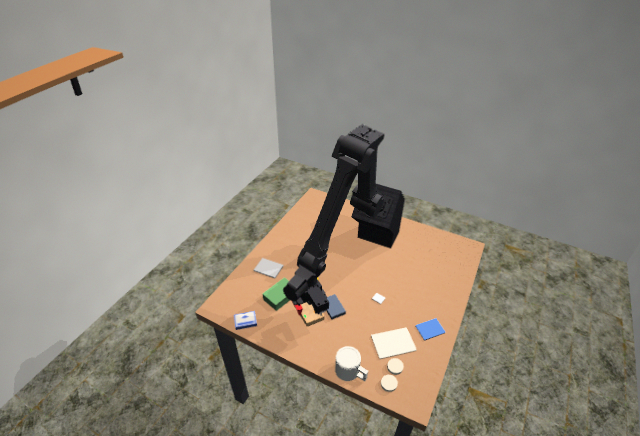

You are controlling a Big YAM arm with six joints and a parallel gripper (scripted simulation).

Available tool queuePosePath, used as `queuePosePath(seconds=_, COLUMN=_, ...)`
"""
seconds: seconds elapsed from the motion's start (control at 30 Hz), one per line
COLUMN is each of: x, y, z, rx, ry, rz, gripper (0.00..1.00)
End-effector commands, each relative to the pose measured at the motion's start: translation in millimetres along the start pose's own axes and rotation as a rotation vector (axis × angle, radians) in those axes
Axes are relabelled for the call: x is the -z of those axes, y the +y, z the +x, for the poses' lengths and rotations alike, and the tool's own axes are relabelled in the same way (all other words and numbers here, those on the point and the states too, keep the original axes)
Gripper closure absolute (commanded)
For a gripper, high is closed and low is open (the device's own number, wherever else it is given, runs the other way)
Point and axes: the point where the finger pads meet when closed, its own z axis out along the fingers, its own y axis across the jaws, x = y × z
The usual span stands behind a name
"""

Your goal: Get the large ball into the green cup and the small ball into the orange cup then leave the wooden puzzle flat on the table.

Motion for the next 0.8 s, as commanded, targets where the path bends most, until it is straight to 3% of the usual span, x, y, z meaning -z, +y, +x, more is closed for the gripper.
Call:
queuePosePath(seconds=0.0, x=4.9, y=-12.3, z=-16.1, rx=0.02, ry=0.007, rz=-0.022, gripper=0.33)
queuePosePath(seconds=0.07, x=15.7, y=-18.1, z=-21.3, rx=0.024, ry=-0.009, rz=0.002, gripper=0.33)
queuePosePath(seconds=0.17, x=16.8, y=-18.2, z=-18.0, rx=0.019, ry=-0.005, rz=0.004, gripper=0.33)
queuePosePath(seconds=0.2, x=16.3, y=-17.8, z=-17.6, rx=0.019, ry=-0.004, rz=0.003, gripper=0.33)
queuePosePath(seconds=0.23, x=7.3, y=-18.4, z=-7.9, rx=0.008, ry=0.007, rz=-0.027, gripper=0.33)
queuePosePath(seconds=0.3, x=13.2, y=-20.3, z=-13.4, rx=0.012, ry=0.005, rz=-0.006, gripper=0.33)
queuePosePath(seconds=0.4, x=6.7, y=-16.2, z=-11.7, rx=0.01, ry=0.016, rz=-0.029, gripper=0.33)
queuePosePath(seconds=0.7, x=6.8, y=-15.2, z=-13.9, rx=0.012, ry=0.012, rz=-0.036, gripper=0.33)
queuePosePath(seconds=0.77, x=12.5, y=-23.3, z=-16.4, rx=0.014, ry=-0.003, rz=-0.001, gripper=0.33)
